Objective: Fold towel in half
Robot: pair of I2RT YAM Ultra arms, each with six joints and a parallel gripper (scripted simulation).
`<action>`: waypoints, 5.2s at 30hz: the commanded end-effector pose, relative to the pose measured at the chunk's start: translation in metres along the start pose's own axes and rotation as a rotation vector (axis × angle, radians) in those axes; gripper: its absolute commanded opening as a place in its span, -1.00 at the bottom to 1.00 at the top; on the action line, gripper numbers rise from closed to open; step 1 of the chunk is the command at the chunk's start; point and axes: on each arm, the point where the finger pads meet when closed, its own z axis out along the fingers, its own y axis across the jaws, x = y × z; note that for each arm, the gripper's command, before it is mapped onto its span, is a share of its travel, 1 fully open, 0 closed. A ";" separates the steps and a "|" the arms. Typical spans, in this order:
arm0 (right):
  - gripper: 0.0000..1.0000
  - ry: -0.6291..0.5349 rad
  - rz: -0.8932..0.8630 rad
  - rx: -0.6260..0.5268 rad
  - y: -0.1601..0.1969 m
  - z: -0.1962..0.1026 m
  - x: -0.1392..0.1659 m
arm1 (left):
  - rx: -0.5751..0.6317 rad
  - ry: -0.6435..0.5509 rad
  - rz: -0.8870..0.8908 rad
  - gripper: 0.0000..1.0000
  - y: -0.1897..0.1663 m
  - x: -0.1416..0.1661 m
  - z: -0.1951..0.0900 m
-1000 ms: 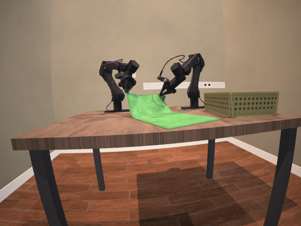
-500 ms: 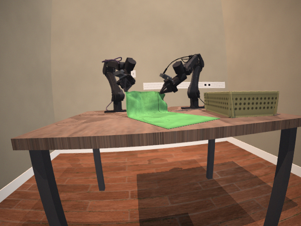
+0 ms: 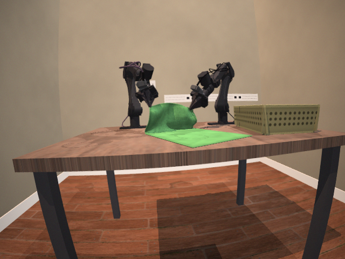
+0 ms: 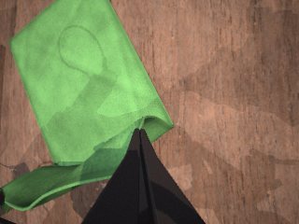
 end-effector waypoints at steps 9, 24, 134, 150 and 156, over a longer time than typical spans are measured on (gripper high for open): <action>-1.00 -0.117 0.096 -0.027 0.051 0.034 -0.052 | -0.016 -0.008 0.027 -1.00 0.049 -0.046 -0.002; -1.00 -0.108 0.087 -0.060 0.075 0.091 -0.079 | -0.183 -0.068 -0.058 -1.00 0.108 -0.077 0.003; 0.68 -0.066 0.079 -0.076 0.169 0.226 -0.156 | -0.430 0.007 -0.171 0.56 0.287 -0.201 0.038; 0.68 -0.079 0.075 -0.087 0.172 0.225 -0.160 | -0.430 0.000 -0.171 0.56 0.285 -0.204 0.036; 0.68 -0.079 0.075 -0.087 0.172 0.225 -0.160 | -0.430 0.000 -0.171 0.56 0.285 -0.204 0.036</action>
